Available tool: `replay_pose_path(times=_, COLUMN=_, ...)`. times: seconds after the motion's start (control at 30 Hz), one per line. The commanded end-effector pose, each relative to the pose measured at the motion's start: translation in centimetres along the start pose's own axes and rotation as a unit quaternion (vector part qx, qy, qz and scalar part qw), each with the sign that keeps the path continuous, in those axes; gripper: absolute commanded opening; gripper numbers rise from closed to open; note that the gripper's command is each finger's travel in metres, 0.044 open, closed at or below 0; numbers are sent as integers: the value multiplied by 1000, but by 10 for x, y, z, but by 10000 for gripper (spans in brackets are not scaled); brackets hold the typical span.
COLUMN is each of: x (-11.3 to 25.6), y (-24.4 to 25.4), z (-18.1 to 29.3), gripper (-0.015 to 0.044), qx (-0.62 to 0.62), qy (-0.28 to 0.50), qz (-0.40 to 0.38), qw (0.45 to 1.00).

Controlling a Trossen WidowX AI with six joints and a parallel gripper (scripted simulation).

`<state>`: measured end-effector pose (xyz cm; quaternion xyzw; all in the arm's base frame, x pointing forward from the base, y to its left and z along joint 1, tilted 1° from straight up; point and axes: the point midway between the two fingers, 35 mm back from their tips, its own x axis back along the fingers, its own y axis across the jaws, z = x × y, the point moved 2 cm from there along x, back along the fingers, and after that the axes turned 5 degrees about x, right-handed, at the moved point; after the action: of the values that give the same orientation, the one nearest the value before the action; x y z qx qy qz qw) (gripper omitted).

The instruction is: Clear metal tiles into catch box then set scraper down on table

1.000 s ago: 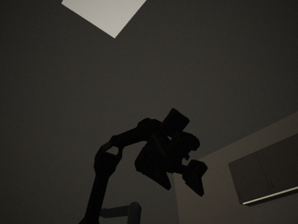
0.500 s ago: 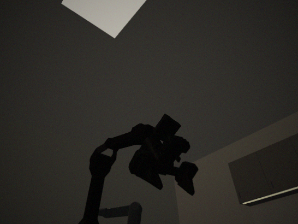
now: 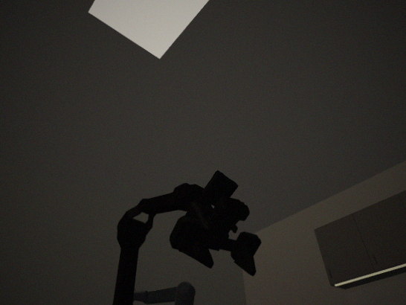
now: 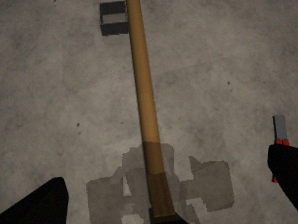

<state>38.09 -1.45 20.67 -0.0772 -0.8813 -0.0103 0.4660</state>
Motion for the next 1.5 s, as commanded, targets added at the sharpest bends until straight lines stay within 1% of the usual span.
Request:
replay_pose_path(times=0.0, x=2, y=0, z=10, gripper=440, qx=-2, qy=-1, qz=2, qw=1000)
replay_pose_path(times=0.57, x=20, y=1, z=48, gripper=440, qx=-8, qy=-26, qz=1, qw=1000)
replay_pose_path(times=1.1, x=28, y=1, z=83, gripper=440, qx=-13, qy=-47, qz=-1, qw=999)
replay_pose_path(times=1.47, x=1, y=3, z=100, gripper=440, qx=-13, qy=-47, qz=-1, qw=999)
